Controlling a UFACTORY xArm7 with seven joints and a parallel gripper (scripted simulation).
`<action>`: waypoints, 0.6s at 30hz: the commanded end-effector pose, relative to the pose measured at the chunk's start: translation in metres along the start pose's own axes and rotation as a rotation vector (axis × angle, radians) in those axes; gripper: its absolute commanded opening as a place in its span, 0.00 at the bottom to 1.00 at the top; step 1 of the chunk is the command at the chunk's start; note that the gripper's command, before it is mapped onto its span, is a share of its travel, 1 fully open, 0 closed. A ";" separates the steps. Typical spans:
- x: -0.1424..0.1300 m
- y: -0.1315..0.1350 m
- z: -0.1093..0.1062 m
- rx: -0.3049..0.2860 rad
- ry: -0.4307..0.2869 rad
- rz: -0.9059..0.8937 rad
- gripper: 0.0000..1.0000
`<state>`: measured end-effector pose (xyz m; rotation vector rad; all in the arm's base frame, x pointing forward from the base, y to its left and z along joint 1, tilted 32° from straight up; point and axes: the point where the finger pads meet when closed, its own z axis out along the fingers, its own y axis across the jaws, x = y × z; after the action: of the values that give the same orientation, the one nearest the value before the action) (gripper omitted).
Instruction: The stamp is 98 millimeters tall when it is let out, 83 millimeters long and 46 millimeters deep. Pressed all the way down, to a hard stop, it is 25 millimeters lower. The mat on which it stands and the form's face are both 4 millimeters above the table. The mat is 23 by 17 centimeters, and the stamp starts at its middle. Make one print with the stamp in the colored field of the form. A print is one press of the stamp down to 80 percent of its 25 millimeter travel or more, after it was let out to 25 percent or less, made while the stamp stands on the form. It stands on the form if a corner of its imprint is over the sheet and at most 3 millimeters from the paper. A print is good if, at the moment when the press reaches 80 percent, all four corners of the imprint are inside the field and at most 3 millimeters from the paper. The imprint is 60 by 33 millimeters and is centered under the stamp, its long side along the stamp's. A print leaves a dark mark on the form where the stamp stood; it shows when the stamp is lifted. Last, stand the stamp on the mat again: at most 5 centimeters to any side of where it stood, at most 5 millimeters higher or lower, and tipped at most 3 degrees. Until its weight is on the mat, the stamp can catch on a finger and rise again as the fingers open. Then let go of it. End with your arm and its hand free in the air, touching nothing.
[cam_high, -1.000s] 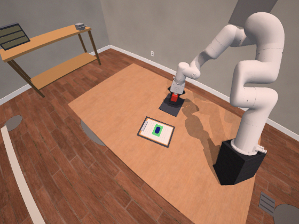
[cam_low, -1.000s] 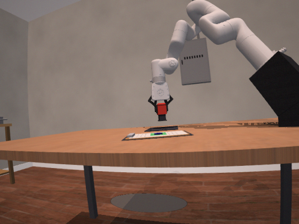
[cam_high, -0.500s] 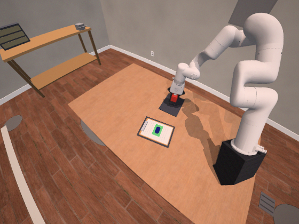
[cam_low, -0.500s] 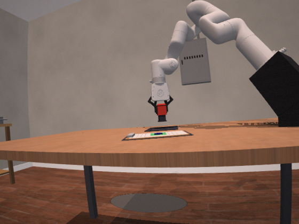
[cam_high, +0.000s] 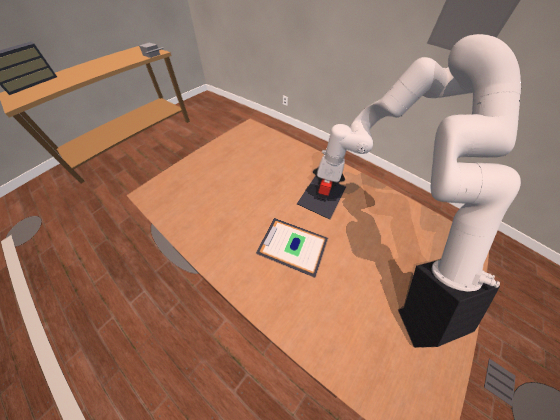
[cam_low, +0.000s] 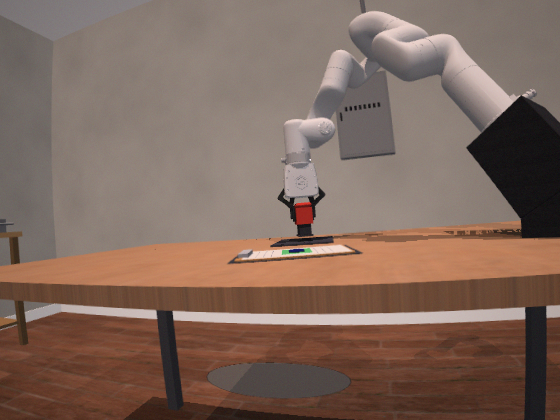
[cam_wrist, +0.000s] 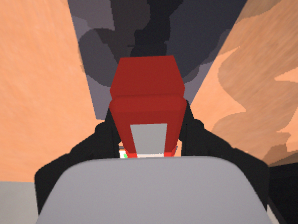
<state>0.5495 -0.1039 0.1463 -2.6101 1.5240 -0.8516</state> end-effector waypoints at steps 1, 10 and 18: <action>0.000 -0.002 0.008 0.003 0.007 0.000 0.29; 0.000 -0.002 0.012 0.003 0.007 0.000 0.29; 0.000 -0.002 0.012 0.003 0.007 0.000 0.90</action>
<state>0.5562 -0.1065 0.1354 -2.6087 1.5253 -0.8603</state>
